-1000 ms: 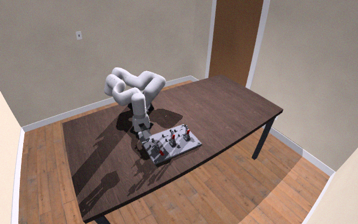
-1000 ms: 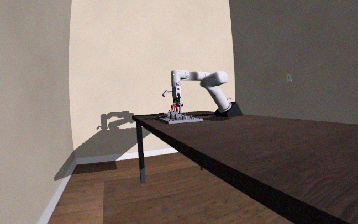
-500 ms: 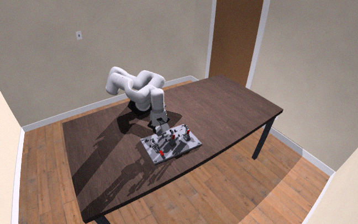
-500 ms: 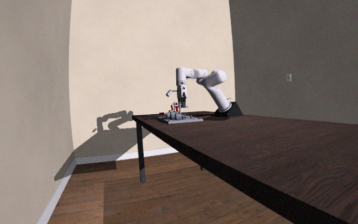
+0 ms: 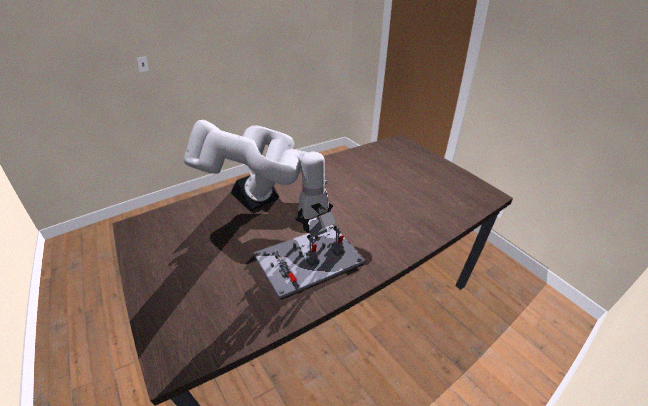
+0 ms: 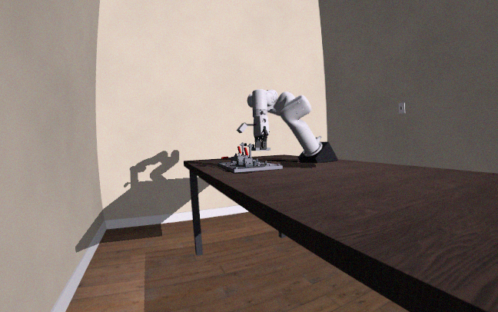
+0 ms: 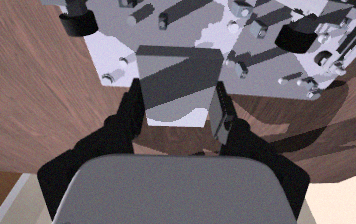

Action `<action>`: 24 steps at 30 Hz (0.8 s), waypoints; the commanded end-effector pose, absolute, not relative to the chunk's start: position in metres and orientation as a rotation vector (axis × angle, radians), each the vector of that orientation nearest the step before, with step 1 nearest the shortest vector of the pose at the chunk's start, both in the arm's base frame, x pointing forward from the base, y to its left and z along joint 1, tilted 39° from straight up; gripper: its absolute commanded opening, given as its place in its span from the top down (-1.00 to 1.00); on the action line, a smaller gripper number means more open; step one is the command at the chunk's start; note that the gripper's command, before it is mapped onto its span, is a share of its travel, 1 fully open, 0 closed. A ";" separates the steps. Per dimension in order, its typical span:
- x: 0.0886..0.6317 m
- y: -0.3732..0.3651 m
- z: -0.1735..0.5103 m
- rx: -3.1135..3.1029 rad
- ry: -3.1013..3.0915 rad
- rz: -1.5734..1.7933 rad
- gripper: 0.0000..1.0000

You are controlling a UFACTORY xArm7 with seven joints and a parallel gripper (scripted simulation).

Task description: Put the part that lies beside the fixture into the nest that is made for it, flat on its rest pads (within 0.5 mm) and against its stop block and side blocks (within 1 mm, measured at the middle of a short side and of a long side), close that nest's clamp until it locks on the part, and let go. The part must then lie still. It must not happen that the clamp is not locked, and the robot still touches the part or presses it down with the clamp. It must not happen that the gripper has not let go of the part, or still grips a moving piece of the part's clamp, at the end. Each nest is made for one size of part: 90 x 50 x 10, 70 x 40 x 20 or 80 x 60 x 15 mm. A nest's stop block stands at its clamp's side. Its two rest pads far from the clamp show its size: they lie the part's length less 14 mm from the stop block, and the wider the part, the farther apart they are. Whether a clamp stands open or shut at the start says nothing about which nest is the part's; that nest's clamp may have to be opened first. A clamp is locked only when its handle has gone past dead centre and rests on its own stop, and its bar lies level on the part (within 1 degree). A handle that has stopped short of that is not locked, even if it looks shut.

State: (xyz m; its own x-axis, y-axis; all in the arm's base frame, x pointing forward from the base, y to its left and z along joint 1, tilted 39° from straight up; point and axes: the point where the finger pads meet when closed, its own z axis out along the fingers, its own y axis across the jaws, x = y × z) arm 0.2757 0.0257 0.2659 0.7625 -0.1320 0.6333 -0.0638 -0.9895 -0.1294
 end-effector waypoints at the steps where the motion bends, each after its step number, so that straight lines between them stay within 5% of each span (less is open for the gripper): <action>1: 0.284 0.055 0.272 -2.884 0.195 -1.014 1.00; 24: 0.287 0.082 0.275 -2.884 0.195 -1.014 1.00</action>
State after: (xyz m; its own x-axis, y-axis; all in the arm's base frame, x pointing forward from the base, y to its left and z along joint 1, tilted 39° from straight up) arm 0.2864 0.0814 0.2734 0.7745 -0.1451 0.6157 -0.0941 -0.9889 -0.1148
